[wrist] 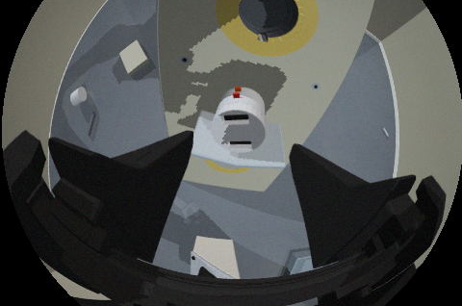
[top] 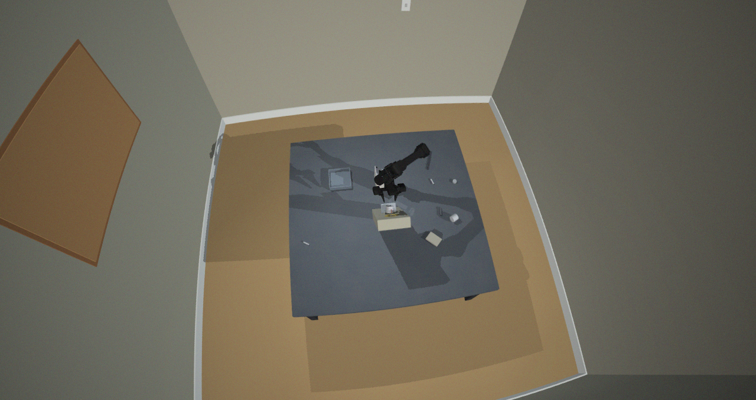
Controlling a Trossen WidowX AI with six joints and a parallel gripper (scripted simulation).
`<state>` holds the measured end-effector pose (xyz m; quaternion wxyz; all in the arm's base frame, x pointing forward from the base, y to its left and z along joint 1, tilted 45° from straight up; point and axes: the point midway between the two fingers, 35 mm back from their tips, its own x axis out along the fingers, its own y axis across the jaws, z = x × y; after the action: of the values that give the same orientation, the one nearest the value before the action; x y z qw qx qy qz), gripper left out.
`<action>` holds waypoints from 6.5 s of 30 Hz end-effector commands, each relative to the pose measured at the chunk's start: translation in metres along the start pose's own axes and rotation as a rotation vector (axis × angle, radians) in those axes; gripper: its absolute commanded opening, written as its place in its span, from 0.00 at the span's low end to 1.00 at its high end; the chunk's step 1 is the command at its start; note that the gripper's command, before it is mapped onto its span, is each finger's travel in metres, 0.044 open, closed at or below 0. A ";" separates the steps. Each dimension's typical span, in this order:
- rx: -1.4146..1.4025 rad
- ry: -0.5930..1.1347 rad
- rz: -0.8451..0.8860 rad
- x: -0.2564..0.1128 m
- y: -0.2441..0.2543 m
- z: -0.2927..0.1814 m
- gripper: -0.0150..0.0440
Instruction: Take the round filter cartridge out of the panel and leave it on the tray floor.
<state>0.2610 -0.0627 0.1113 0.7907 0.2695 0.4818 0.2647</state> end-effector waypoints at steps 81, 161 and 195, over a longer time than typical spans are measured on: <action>0.037 0.018 -0.004 -0.049 -0.021 0.025 0.25; 1.602 0.032 -0.956 -0.065 -0.255 -0.335 0.25; 1.608 0.035 -0.948 -0.003 -0.253 -0.372 0.83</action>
<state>-0.0365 -0.1826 -0.2043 0.3849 0.5071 0.5916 -0.4946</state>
